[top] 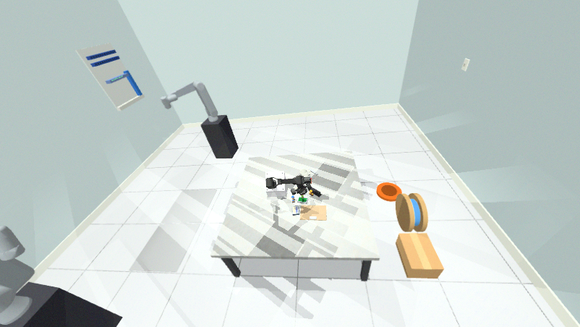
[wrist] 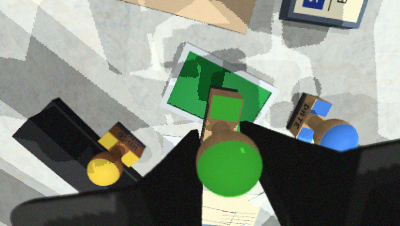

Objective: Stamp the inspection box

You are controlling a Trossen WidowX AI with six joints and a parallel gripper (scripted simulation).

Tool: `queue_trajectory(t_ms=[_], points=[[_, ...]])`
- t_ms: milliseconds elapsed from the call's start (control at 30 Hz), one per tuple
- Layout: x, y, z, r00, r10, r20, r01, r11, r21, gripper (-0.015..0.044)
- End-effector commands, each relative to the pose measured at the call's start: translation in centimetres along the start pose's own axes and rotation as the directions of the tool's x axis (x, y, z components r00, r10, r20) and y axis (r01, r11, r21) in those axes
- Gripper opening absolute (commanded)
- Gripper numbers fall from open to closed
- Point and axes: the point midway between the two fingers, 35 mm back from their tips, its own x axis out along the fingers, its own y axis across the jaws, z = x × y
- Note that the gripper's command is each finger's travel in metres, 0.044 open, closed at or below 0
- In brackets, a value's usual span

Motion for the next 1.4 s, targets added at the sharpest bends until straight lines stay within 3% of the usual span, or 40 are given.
queue_trajectory(t_ms=[0,1367], points=[[0.5,-0.3,-0.1,1.000,-0.009,0.003,0.009,1.000,-0.007,0.0000],[3.2,-0.5,-0.1,1.000,-0.009,0.005,0.009,1.000,-0.003,0.0000]])
